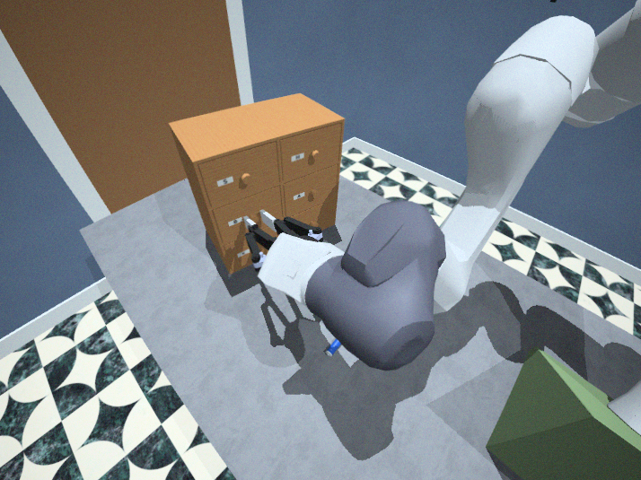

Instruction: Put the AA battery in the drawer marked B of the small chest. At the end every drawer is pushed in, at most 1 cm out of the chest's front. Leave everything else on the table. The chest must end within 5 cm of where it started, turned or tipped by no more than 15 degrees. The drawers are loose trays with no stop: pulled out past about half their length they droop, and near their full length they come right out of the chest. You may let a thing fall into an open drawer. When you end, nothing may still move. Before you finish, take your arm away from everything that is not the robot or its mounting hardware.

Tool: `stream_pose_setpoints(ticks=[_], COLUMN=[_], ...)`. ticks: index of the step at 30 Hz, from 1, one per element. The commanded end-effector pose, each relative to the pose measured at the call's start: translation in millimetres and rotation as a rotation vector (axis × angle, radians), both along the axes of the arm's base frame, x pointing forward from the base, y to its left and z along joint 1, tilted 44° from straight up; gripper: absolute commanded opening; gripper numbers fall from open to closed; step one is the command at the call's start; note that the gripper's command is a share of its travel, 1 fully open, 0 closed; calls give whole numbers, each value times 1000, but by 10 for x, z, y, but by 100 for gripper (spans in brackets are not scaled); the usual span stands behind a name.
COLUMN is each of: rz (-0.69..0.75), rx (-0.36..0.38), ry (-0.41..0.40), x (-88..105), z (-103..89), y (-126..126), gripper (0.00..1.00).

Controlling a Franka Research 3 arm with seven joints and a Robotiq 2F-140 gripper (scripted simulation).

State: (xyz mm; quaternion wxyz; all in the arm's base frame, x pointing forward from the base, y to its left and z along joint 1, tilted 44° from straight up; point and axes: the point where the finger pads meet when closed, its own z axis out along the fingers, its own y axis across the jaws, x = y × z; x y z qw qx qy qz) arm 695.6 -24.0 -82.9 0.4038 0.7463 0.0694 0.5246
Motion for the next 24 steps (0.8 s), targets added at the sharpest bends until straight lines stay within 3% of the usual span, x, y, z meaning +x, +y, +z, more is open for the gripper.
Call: stream_pose_setpoints(ticks=[1, 24], rz=[6, 6], rx=[-8, -8], ry=[16, 16], x=[35, 77], z=[-35, -30], y=[-12, -26], gripper=[20, 20])
